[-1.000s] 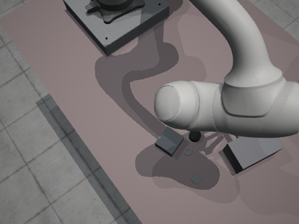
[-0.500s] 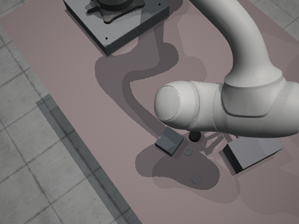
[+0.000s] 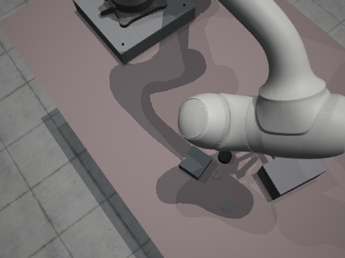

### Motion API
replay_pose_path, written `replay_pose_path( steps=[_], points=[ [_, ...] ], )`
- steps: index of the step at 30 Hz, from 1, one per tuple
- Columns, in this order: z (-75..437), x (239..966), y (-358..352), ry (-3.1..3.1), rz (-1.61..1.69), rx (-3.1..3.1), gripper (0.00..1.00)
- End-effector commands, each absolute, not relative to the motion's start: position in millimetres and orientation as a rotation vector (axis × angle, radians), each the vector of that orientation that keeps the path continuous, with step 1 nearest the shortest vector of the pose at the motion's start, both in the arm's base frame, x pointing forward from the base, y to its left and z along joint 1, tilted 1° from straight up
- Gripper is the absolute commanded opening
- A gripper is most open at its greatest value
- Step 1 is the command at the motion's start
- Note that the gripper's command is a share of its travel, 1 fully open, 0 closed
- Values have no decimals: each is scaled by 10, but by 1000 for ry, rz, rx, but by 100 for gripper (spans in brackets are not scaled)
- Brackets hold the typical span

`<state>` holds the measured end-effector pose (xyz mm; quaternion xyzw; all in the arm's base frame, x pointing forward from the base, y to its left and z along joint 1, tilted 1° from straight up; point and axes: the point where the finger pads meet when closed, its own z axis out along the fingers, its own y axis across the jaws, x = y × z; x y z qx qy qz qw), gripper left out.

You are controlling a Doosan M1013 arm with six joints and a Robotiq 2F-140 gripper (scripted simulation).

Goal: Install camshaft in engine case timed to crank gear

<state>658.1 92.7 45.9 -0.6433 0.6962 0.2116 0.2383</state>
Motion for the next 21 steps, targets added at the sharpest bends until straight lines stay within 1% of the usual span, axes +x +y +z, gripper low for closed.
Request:
replay_pose_path(
  steps=[1,21],
  points=[
    [460,6581,928,1907,580,-1762,5],
    [461,6607,925,1907,580,-1762,5]
  ],
)
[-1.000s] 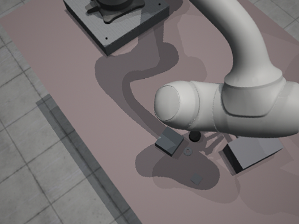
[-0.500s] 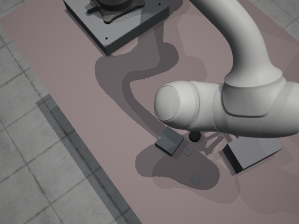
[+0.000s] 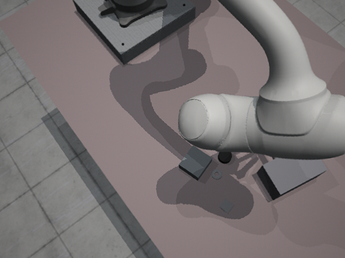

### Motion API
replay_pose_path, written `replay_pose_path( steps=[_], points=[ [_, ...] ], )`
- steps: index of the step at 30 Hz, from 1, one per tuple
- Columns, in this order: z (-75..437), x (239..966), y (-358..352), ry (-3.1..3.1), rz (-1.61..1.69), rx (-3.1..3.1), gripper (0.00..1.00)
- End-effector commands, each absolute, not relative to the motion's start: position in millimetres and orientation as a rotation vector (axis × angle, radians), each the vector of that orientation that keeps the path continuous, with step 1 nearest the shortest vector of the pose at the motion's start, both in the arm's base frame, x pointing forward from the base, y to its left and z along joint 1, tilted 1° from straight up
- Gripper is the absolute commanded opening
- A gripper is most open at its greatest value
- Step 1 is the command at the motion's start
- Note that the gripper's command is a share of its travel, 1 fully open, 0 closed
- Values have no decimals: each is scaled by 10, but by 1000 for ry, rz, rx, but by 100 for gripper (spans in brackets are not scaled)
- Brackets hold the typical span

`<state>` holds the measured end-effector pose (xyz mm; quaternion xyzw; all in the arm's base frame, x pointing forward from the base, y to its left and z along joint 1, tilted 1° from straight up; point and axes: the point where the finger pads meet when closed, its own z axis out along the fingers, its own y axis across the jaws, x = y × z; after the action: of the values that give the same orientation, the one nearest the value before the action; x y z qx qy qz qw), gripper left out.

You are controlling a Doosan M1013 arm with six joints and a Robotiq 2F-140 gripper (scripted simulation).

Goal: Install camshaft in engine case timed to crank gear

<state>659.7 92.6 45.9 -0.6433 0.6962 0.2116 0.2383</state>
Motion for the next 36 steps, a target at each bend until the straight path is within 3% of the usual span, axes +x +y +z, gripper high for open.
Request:
replay_pose_path(
  steps=[1,36],
  points=[
    [461,6607,925,1907,580,-1762,5],
    [462,6725,916,1907,580,-1762,5]
  ],
)
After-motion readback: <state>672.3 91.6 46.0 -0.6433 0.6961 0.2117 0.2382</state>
